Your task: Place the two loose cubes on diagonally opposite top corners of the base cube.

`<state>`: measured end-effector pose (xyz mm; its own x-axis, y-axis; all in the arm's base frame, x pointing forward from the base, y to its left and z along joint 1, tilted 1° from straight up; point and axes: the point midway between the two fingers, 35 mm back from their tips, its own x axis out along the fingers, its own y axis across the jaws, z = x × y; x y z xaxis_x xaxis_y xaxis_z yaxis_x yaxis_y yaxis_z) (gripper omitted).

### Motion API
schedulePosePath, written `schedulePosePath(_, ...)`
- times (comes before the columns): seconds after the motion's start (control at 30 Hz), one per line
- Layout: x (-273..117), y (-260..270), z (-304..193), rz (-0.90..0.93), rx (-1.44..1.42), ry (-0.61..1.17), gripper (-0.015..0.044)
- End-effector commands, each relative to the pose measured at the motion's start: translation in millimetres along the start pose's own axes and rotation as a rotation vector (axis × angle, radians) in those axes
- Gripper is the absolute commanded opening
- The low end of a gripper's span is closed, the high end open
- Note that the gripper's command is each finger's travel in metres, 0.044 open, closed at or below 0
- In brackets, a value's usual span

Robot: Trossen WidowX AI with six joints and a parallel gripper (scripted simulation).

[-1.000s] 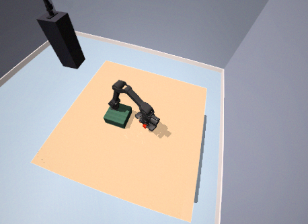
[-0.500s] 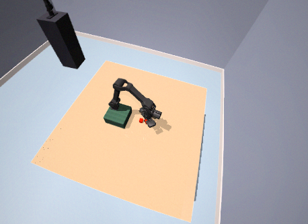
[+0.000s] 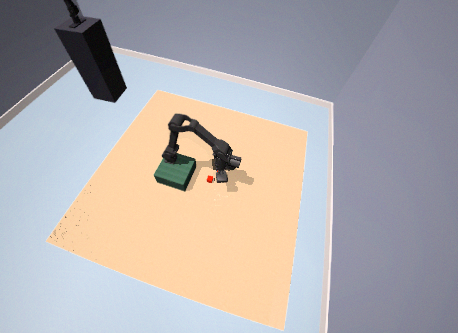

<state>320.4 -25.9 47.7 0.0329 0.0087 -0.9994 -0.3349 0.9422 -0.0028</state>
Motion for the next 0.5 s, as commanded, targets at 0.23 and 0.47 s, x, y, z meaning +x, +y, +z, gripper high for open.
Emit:
schedulePosePath(0.23,6.2,33.6,2.5,0.002,0.265,-0.001,0.0105)
schedulePosePath(0.47,10.4,54.5,3.0,0.004,0.431,0.000,0.0105)
